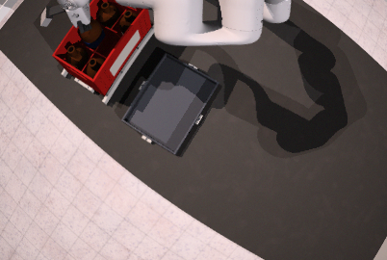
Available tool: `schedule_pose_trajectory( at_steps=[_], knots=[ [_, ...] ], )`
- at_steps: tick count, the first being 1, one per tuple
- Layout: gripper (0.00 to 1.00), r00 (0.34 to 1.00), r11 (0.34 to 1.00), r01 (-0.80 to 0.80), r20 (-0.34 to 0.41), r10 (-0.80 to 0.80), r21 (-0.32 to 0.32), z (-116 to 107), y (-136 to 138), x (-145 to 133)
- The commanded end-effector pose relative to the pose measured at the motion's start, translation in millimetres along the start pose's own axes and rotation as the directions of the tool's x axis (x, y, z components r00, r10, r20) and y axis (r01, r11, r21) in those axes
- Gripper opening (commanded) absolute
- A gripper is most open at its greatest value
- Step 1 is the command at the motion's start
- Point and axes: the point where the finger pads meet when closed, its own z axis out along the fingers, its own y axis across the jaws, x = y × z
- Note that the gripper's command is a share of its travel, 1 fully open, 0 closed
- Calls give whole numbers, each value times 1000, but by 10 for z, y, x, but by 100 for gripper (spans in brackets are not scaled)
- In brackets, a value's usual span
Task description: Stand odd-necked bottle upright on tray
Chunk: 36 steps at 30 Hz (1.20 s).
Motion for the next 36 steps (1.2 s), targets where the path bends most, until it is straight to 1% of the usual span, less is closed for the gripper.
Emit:
schedule_pose_trajectory(
  at_steps=[1,11,23,36],
  knots=[
    [0,1000,1000,1,-4,-1,0,-17,-4,11],
    [0,1000,1000,1,-4,-1,0,-30,-4,11],
    [0,1000,1000,1,-4,-1,0,-95,-4,11],
    [0,1000,1000,1,-4,-1,0,-244,-4,11]
  ],
)
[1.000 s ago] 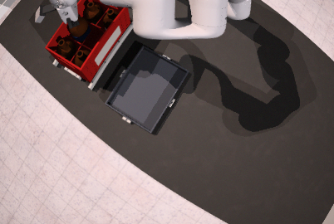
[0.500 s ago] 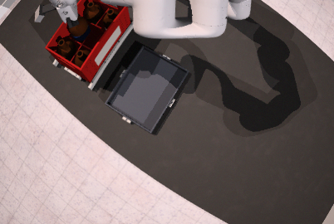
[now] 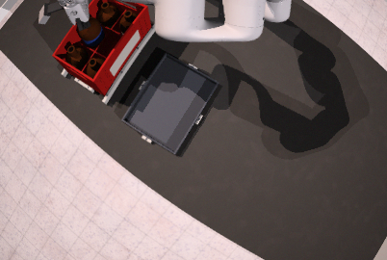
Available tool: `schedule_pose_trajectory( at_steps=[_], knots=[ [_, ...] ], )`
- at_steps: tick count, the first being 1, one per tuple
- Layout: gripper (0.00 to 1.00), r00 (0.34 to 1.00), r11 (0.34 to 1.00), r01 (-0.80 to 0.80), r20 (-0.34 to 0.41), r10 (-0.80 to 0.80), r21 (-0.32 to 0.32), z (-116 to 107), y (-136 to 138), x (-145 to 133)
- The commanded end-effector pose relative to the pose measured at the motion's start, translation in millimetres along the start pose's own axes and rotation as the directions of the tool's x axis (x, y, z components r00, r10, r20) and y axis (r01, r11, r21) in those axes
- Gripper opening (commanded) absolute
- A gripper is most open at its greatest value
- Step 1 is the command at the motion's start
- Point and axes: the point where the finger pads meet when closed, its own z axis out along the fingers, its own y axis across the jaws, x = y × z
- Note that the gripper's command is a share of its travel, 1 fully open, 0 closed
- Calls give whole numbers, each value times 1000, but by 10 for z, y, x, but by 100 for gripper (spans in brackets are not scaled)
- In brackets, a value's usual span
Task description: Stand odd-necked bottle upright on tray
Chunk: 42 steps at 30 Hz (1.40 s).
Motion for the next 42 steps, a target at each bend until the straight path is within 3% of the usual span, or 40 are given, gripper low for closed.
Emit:
schedule_pose_trajectory(
  at_steps=[1,19,42],
  knots=[
    [0,1000,1000,1,-4,-1,0,-91,-4,11],
    [0,1000,1000,1,-4,-1,0,-236,-4,10],
    [0,1000,1000,1,-4,-1,0,-255,-4,10]
  ],
)
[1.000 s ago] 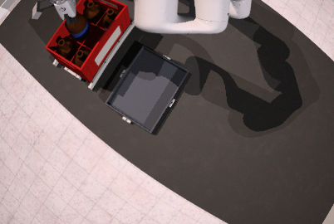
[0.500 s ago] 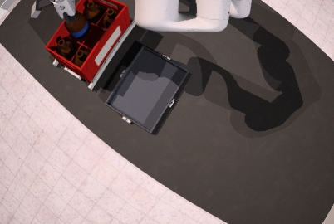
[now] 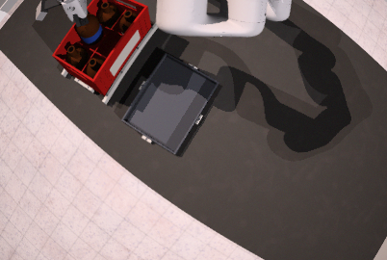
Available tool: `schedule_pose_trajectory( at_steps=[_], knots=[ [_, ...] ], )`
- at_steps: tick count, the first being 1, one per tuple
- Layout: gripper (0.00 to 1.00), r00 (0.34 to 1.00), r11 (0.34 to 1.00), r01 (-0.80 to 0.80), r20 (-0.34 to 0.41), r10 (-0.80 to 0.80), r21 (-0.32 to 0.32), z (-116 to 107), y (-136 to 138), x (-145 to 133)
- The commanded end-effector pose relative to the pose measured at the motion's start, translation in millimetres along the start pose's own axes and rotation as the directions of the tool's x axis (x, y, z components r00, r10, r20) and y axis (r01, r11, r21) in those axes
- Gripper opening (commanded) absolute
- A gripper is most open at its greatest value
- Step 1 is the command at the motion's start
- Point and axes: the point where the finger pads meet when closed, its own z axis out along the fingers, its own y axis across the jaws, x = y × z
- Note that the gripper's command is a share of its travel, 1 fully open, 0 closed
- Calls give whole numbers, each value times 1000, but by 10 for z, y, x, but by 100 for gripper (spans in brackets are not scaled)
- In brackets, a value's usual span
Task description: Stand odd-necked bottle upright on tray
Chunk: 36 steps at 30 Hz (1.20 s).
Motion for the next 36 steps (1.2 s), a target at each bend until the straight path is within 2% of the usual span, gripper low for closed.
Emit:
schedule_pose_trajectory(
  at_steps=[1,17,36],
  knots=[
    [0,1000,1000,1,-4,-1,0,-18,-3,10],
    [0,1000,1000,1,-4,-1,0,-50,-3,10],
    [0,1000,1000,1,-4,-1,0,-224,-3,10]
  ],
)
